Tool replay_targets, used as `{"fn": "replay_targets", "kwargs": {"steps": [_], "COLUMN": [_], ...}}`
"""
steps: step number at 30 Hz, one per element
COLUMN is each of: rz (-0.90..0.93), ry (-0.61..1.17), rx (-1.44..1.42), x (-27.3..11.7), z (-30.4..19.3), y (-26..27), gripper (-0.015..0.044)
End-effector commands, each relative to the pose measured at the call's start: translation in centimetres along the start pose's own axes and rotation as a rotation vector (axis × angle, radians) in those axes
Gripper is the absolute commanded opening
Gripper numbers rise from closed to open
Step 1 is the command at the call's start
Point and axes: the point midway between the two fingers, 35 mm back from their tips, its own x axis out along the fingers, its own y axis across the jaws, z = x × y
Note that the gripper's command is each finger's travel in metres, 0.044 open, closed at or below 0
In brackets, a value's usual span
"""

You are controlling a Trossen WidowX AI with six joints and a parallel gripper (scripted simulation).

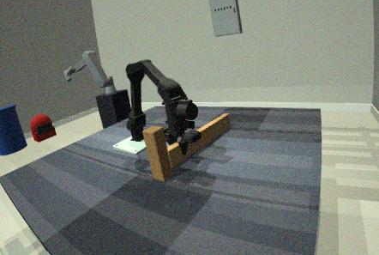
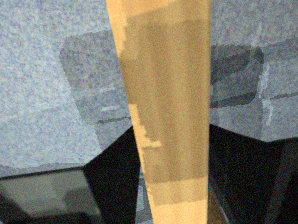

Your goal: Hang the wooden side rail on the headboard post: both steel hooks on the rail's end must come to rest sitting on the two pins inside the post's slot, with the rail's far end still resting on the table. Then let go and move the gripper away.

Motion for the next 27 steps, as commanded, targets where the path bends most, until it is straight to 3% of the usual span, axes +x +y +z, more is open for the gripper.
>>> {"fn": "replay_targets", "kwargs": {"steps": [1,5,9,27], "rz": [-0.001,-0.001,-0.001,-0.001], "ry": [-0.004,-0.004,-0.004,-0.004], "rx": [-0.002,-0.002,-0.002,-0.039], "x": [0.06,0.06,0.06,0.00], "z": [0.07,0.07,0.07,0.08], "y": [-0.03,-0.03,-0.03,-0.03], "gripper": [0.0112,0.0085,0.0000,0.0000]}}
